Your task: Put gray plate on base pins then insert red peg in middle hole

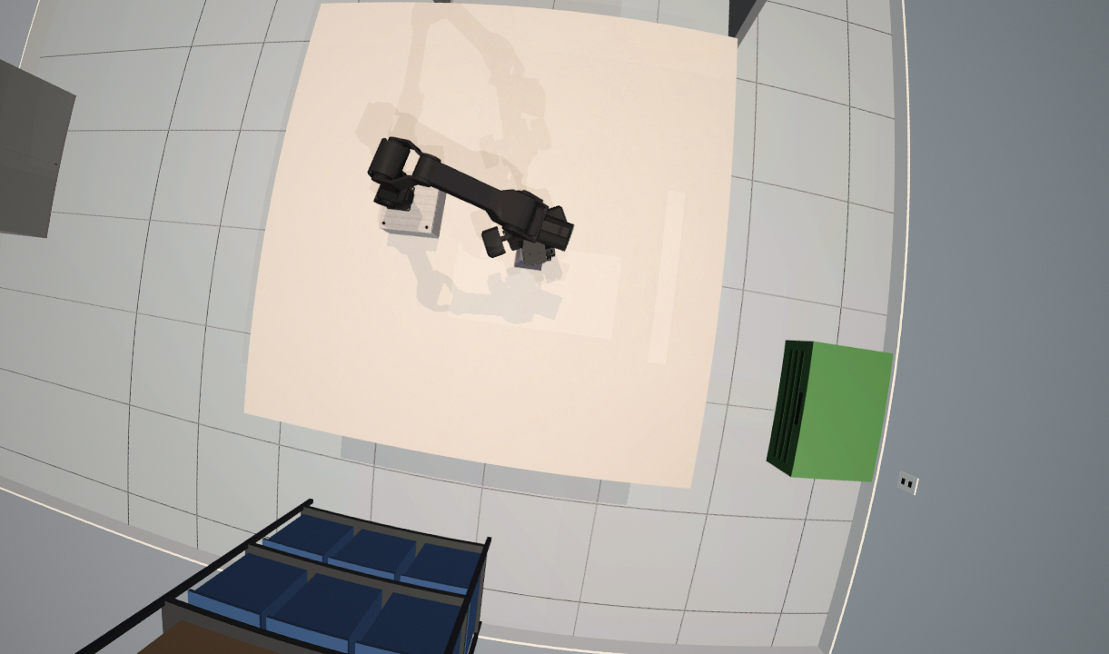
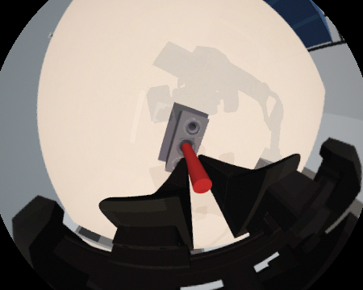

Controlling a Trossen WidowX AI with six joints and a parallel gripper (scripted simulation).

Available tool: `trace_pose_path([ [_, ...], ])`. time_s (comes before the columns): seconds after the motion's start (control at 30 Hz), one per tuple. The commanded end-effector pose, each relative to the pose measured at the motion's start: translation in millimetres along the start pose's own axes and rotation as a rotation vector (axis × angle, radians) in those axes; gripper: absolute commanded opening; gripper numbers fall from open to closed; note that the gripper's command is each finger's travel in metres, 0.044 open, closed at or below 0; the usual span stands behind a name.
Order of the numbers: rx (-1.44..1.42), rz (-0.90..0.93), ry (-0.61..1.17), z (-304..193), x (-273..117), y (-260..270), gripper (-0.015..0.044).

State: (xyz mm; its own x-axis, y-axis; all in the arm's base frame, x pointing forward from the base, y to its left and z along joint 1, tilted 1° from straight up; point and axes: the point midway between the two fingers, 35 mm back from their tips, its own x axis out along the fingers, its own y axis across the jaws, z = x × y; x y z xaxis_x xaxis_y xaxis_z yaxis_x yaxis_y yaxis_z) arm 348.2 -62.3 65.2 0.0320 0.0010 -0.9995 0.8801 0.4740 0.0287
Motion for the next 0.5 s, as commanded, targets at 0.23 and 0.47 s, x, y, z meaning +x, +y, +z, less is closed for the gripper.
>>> trace_pose_path([
  [0.23,0.0,0.0,0.0,0.0,1.3,0.7,0.0],
  [0.47,0.0,0.0,0.0,0.4,2.7,1.5,0.0],
])
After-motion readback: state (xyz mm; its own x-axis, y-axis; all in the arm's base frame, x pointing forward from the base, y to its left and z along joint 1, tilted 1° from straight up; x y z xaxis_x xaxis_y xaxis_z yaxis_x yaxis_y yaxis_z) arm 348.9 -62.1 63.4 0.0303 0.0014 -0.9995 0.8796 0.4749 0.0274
